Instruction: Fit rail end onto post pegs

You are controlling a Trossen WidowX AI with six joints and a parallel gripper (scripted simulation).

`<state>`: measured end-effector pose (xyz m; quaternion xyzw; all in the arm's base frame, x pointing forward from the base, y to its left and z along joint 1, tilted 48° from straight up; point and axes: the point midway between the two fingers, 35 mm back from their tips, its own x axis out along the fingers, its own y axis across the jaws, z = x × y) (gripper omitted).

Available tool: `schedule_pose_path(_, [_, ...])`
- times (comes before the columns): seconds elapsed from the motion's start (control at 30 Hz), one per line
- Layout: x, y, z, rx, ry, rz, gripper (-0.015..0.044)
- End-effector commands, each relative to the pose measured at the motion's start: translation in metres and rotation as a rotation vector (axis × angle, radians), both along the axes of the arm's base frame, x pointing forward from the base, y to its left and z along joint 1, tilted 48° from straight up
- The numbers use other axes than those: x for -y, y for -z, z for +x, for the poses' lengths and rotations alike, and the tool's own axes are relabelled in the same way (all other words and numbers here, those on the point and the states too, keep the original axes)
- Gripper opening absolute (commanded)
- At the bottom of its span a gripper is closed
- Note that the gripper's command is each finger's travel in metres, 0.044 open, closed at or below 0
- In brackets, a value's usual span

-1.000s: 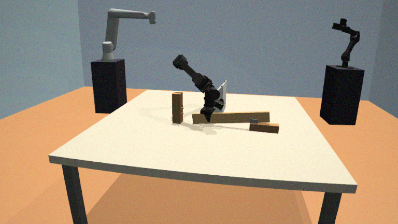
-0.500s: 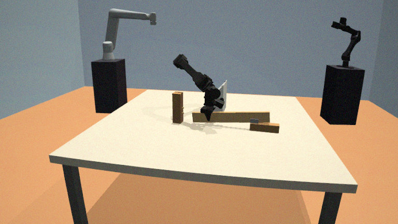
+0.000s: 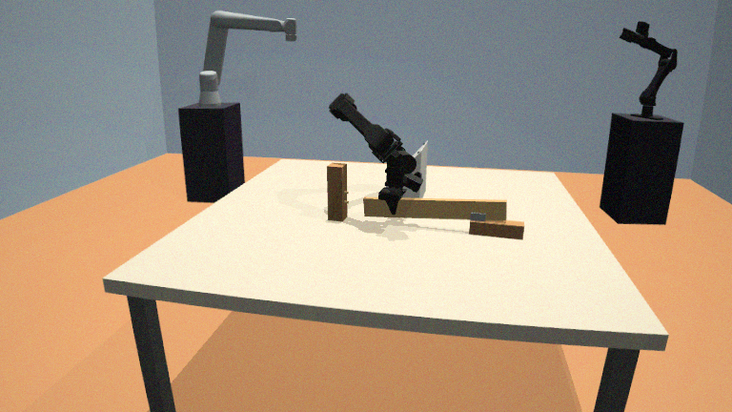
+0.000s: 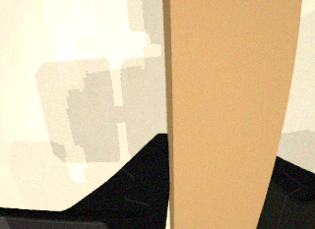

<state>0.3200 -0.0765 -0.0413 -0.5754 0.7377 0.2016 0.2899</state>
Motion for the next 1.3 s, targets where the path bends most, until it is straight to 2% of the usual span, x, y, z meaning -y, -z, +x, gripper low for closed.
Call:
schedule_pose_path(0.0, [-0.007,-0.002,0.004,0.011,-0.008,0.013,0.0000])
schedule_pose_path(1.27, [-0.021,-0.015,0.007,0.011,-0.008,0.013,0.0000])
